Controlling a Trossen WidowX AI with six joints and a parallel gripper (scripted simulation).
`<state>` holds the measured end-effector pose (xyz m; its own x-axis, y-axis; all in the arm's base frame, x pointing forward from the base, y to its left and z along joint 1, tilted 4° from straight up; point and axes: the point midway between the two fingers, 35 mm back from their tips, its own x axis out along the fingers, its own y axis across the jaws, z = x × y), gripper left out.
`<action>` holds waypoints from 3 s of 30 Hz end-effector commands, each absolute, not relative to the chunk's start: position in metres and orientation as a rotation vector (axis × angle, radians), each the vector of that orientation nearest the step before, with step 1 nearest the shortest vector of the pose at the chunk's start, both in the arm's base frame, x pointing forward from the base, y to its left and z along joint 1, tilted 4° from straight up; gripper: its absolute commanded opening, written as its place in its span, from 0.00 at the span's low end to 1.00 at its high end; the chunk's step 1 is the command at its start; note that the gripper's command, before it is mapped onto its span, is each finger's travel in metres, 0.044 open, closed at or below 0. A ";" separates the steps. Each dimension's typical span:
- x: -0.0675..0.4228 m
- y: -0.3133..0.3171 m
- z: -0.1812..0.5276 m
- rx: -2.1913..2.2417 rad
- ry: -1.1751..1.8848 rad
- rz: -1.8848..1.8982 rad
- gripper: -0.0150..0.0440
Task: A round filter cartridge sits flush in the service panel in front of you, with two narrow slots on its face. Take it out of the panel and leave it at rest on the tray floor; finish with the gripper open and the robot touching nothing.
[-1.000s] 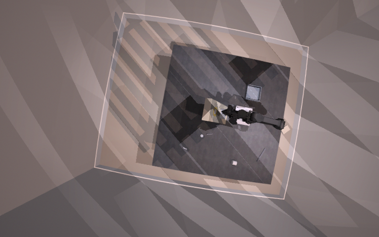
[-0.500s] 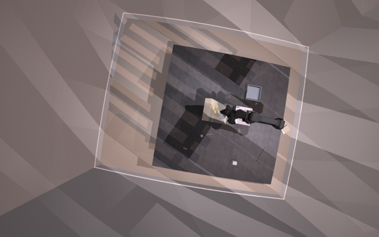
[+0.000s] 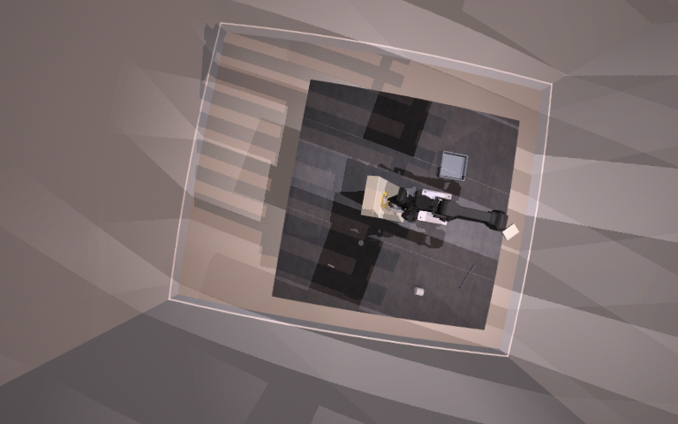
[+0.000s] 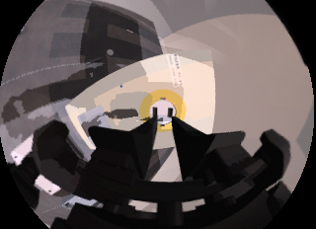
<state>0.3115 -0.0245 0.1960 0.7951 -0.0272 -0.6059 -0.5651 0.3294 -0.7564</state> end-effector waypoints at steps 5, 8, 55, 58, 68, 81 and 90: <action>0.320 -0.025 0.187 -1.196 0.585 0.378 0.42; 0.323 -0.025 0.184 -1.196 0.585 0.378 0.42; 0.335 -0.026 0.176 -1.196 0.584 0.377 0.42; 0.335 -0.026 0.175 -1.196 0.584 0.377 0.42; 0.338 -0.026 0.173 -1.196 0.584 0.377 0.42; 0.340 -0.026 0.172 -1.196 0.584 0.377 0.42; 0.336 -0.025 0.174 -1.198 0.583 0.382 0.37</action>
<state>0.3353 -0.0250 0.1742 0.7936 -0.0248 -0.6079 -0.5680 0.3279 -0.7549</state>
